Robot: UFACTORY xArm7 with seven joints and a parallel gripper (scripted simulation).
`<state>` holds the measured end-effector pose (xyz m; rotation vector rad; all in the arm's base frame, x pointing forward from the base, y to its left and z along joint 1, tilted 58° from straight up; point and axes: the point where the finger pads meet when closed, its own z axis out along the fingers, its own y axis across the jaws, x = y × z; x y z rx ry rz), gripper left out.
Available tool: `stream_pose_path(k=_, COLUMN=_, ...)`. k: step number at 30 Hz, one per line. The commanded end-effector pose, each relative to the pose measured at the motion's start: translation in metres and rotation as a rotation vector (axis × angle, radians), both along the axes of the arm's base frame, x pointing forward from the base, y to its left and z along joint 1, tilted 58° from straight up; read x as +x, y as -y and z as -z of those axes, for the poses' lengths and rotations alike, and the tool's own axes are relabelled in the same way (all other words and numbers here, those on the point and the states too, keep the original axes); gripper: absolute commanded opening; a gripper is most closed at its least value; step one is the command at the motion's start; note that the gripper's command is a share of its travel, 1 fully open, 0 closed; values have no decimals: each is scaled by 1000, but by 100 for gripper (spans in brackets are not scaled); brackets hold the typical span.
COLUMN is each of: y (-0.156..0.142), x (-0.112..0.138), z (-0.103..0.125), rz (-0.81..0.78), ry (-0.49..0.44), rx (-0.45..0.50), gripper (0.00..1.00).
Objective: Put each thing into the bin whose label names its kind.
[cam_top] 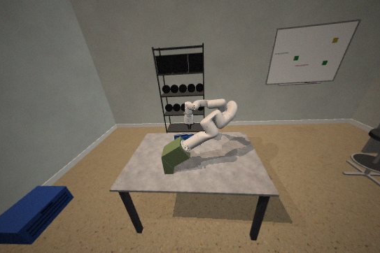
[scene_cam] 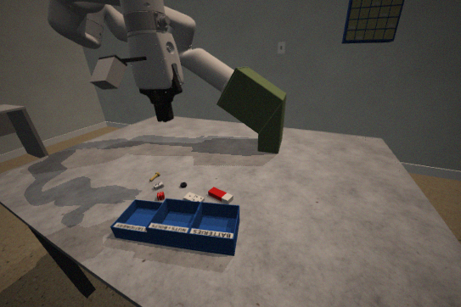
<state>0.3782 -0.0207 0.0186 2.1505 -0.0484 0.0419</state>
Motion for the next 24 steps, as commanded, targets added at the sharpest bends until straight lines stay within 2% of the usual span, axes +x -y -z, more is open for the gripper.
stream_pose_path(k=1, y=-3, x=2, z=4, rz=-11, ry=16, rx=-16, gripper=7)
stream_pose_path(k=10, y=-3, x=2, z=4, rz=-11, ry=16, rx=-16, gripper=7)
stream_pose_path(k=13, y=12, x=21, z=12, rz=-92, ry=-110, rx=-19, gripper=7)
stream_pose_path(k=15, y=21, x=33, z=17, rz=-120, ry=-153, rx=-20, gripper=7)
stream_pose_path(k=21, y=50, x=71, z=33, rz=-126, ry=-163, rx=-20, gripper=7)
stream_pose_path(k=24, y=55, x=77, z=36, rz=-126, ry=-163, rx=-20, gripper=7)
